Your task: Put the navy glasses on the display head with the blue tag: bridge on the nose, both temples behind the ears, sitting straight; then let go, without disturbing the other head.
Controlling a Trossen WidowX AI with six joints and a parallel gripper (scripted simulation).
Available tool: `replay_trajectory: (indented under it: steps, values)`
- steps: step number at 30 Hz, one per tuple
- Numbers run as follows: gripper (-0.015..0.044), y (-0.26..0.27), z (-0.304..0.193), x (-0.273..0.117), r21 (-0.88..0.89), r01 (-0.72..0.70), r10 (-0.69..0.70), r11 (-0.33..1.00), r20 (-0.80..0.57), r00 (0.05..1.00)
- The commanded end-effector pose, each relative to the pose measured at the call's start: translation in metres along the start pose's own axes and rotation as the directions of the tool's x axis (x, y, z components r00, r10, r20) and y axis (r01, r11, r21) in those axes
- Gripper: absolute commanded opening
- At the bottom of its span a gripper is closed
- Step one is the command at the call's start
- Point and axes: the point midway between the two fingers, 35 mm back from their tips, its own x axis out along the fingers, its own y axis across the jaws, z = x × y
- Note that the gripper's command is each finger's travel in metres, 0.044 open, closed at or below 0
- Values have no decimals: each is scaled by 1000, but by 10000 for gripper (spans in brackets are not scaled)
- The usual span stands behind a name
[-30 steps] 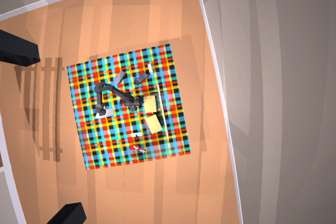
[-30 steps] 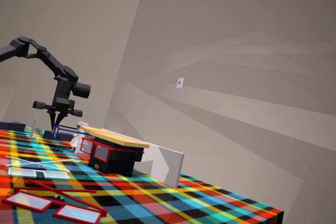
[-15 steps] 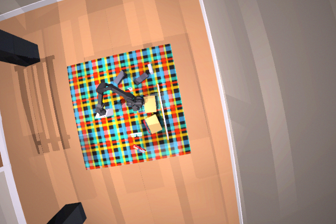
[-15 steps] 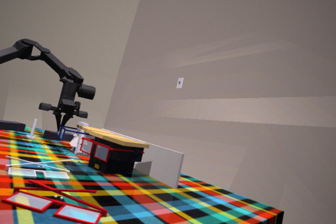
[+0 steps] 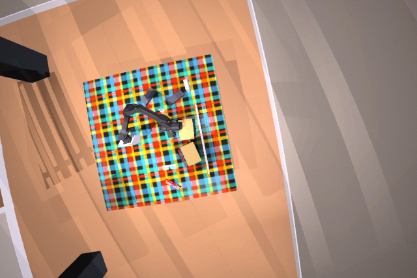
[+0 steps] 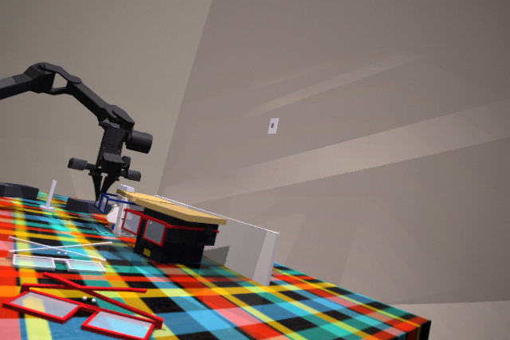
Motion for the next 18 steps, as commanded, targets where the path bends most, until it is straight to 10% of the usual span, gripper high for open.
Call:
replay_trajectory:
  steps: [1,18]
  values:
    - [0,6,-1,1,6,3,-3,1000,-6,1000]
    - [0,20,-1,2,6,3,-3,1000,-6,1000]
